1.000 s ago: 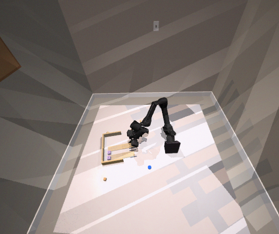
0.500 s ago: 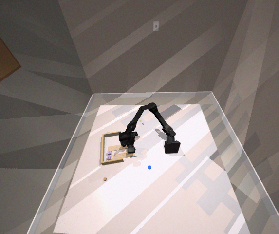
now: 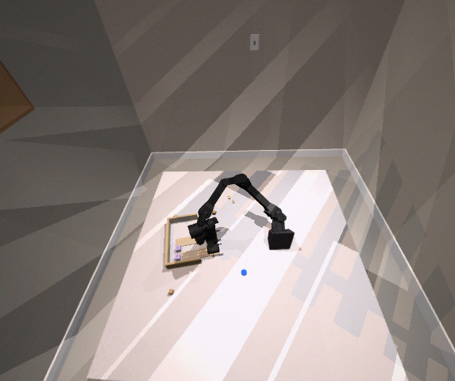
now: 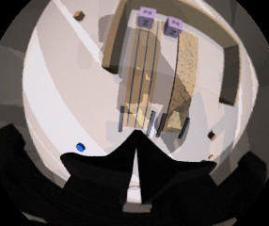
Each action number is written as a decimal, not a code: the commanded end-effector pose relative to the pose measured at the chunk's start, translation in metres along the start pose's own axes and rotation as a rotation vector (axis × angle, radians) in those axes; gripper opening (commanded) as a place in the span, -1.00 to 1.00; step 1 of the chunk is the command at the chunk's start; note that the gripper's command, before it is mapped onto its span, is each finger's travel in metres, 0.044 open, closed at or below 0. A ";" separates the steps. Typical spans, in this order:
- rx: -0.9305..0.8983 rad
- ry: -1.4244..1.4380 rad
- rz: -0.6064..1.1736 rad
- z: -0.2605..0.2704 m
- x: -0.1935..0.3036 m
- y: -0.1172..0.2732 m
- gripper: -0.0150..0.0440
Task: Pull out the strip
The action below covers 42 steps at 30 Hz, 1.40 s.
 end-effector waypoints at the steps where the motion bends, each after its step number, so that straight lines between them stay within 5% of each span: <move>1: -0.001 0.001 0.006 0.001 0.000 -0.007 -0.49; 42: 0.003 0.001 0.007 -0.001 0.003 -0.068 -0.49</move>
Point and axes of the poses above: the point midway between the two fingers, 35 mm back from their tips, its own y axis back along the fingers, its own z axis across the jaws, x = y × z, the point moved 4 cm from there along y, back along the fingers, and after that the axes turned 11 degrees about -y, right-handed, at the moved point
